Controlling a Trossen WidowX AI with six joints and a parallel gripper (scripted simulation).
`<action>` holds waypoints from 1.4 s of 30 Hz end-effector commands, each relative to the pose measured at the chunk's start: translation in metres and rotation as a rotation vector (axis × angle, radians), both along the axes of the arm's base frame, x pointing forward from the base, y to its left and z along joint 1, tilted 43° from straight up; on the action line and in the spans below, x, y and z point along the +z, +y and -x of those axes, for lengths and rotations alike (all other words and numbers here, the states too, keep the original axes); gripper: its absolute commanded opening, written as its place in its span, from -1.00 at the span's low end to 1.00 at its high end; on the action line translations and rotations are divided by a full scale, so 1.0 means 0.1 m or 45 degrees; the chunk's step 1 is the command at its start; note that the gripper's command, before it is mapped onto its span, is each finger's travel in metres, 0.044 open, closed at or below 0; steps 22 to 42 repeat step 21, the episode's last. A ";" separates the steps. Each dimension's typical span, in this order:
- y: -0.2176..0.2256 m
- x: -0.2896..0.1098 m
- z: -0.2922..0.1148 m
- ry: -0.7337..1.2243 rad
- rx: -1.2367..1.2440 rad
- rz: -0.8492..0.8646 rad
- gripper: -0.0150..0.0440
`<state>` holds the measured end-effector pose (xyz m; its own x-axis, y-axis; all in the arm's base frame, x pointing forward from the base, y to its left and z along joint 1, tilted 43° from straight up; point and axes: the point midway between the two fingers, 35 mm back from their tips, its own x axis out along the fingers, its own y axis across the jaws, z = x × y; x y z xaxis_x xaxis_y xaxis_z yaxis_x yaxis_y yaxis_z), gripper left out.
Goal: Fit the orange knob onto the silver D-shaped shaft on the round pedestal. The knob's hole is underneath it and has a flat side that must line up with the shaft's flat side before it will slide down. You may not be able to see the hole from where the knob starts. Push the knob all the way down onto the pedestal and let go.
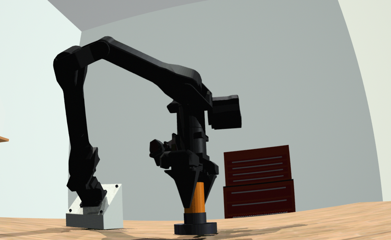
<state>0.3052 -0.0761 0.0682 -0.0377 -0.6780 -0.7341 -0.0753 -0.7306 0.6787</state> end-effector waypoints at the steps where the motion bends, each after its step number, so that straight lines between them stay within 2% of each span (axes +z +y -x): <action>1: 0.00 0.00 0.00 -0.001 0.000 -0.001 1.00; 5: 0.06 0.06 -0.02 -0.001 0.000 -0.003 1.00; 12: 0.65 0.68 -0.04 0.002 0.000 -0.005 1.00; 42: 0.66 0.70 -0.07 0.002 0.000 -0.005 1.00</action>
